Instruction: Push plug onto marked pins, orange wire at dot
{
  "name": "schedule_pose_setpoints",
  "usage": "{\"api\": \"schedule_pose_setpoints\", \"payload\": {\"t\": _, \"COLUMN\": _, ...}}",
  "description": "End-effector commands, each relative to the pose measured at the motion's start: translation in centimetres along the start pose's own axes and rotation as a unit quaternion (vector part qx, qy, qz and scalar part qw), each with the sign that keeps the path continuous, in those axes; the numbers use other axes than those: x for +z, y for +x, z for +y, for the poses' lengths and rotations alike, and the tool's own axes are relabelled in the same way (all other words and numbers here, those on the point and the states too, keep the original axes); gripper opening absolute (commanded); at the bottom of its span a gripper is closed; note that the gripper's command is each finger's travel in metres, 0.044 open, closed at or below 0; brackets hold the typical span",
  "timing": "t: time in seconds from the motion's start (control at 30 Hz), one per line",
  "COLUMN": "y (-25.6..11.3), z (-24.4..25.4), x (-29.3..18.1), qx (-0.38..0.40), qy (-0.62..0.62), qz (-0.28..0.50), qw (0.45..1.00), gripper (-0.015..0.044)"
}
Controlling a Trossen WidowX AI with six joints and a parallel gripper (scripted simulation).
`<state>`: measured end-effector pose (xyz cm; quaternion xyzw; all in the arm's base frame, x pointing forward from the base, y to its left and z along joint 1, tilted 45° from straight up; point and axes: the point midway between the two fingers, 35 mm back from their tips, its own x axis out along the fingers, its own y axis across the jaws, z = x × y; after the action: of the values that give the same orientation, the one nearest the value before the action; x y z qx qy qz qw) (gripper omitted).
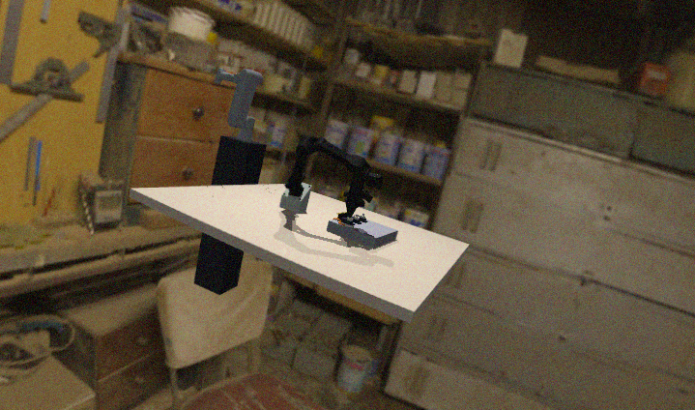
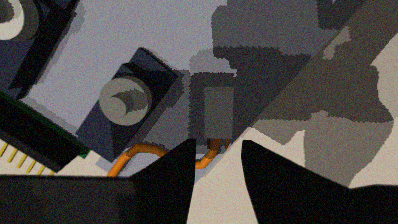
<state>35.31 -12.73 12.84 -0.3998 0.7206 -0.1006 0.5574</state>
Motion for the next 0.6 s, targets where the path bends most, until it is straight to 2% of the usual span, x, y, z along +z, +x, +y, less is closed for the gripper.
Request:
{"api": "schedule_pose_setpoints", "payload": {"t": 0.0, "y": 0.1, "z": -0.2, "x": 0.0, "qx": -0.003, "qy": -0.013, "qz": 0.011, "qw": 1.0, "gripper": 0.0115}}
{"api": "schedule_pose_setpoints", "payload": {"t": 0.23, "y": 2.5, "z": -0.2, "x": -0.1, "qx": -0.003, "qy": -0.013, "qz": 0.011, "qw": 1.0, "gripper": 0.0115}}
{"api": "schedule_pose_setpoints", "payload": {"t": 0.57, "y": 3.4, "z": -0.2, "x": -0.1, "qx": -0.003, "qy": -0.013, "qz": 0.011, "qw": 1.0, "gripper": 0.0115}}
